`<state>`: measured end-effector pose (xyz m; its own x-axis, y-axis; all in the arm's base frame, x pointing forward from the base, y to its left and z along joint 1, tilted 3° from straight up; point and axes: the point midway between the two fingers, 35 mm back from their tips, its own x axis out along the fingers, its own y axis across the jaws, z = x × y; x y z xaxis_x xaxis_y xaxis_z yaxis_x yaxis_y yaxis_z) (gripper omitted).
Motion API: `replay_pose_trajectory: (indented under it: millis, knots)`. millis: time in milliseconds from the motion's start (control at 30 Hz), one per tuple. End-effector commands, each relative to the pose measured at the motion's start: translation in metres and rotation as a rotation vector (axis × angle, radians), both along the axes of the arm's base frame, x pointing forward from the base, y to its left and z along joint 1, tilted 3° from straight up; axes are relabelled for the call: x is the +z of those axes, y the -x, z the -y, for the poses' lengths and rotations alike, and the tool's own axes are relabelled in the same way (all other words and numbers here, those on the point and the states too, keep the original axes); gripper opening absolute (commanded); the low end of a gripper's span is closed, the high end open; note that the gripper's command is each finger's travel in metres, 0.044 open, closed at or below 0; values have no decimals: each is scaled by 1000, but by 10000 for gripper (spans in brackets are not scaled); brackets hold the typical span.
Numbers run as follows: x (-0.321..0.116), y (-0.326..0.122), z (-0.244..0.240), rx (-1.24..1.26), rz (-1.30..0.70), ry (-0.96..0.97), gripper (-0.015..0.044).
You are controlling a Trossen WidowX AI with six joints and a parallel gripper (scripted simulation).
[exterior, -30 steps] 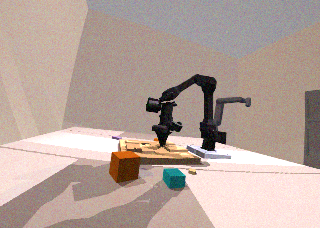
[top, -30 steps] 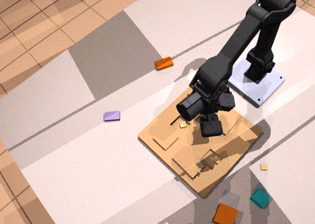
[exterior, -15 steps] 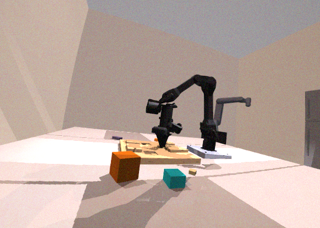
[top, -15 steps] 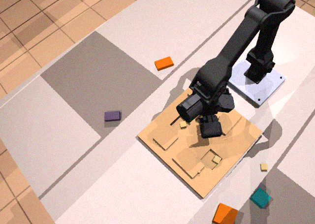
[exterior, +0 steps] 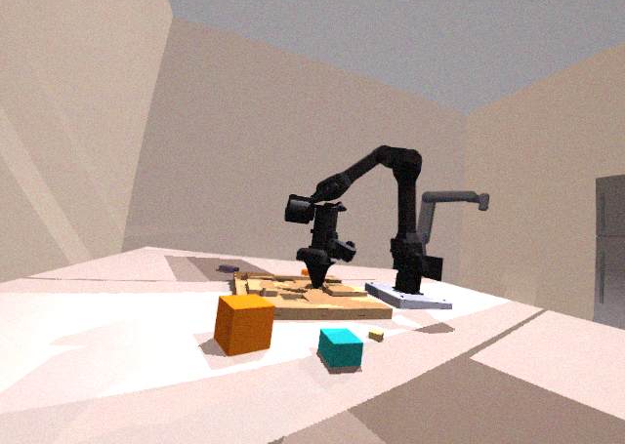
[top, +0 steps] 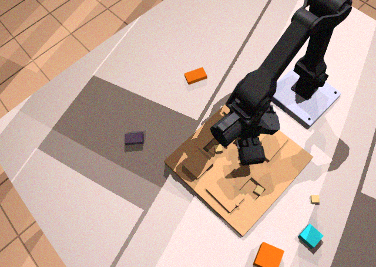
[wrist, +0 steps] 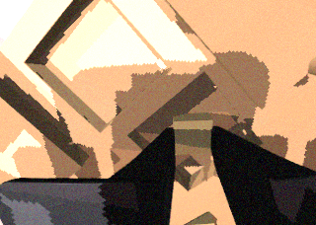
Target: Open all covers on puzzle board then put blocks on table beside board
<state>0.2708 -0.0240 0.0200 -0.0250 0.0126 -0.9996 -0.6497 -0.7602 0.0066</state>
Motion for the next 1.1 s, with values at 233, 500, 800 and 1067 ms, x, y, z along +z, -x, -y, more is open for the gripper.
replay_pose_trajectory:
  millis: [233, 500, 800, 1067]
  knots:
    - [6, -1, 0, 0, 1, 0, 80]
    - [16, -1, 0, 1, 0, 0, 80]
    - [28, -2, 0, 2, -1, 0, 80]
    - [38, -1, 0, 2, -1, -1, 80]
